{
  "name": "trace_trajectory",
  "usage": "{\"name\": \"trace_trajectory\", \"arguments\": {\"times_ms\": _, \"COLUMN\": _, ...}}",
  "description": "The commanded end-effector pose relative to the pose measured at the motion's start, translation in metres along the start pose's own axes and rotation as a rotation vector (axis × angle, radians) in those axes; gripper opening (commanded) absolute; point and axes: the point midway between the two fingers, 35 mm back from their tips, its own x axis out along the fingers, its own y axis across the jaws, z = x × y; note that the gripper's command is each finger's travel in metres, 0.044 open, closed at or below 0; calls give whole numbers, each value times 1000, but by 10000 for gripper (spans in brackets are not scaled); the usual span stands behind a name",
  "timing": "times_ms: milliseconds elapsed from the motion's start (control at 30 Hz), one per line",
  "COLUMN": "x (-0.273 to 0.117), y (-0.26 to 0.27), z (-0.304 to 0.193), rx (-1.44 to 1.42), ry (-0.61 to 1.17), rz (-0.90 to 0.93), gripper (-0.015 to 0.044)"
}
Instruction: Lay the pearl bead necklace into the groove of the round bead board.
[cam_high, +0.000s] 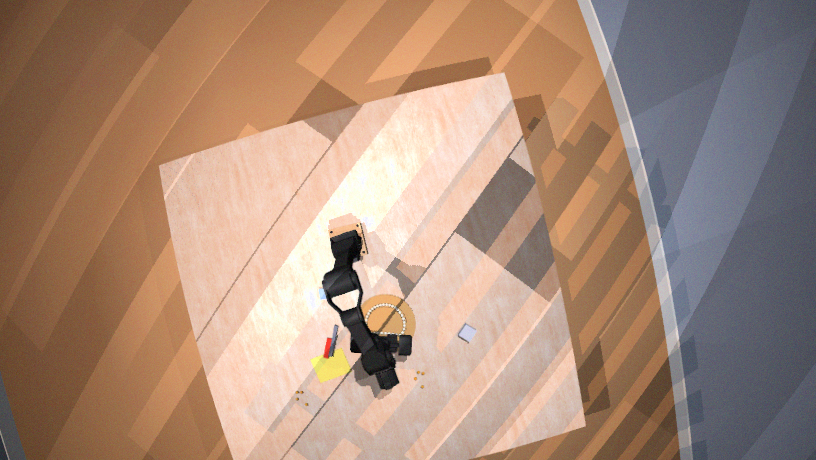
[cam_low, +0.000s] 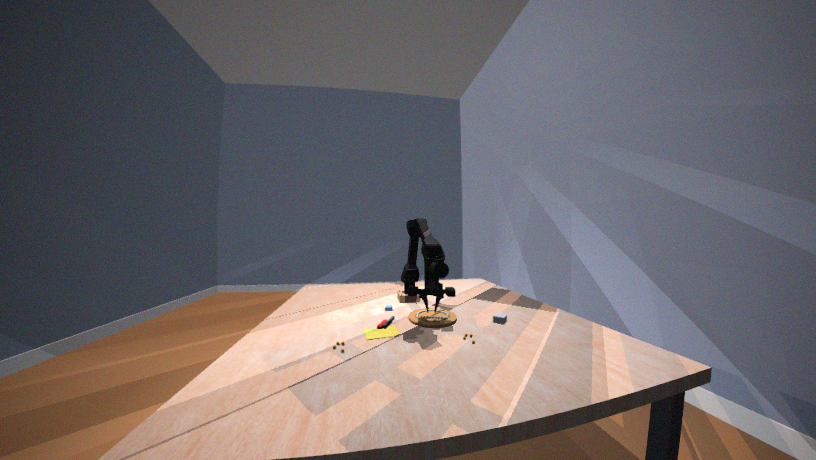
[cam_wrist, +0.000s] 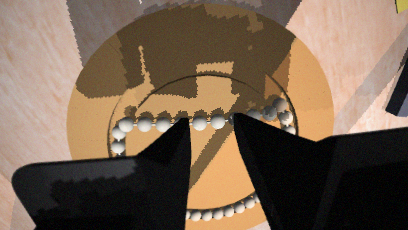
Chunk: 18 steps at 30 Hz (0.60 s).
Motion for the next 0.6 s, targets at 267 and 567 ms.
{"name": "trace_trajectory", "arguments": {"times_ms": 267, "x": -15, "y": 52, "z": -6, "rx": 1169, "ry": 9, "rz": -1, "gripper": 120}}
{"name": "trace_trajectory", "arguments": {"times_ms": 567, "x": -16, "y": 55, "z": -6, "rx": 1255, "ry": 9, "rz": -2, "gripper": 120}}
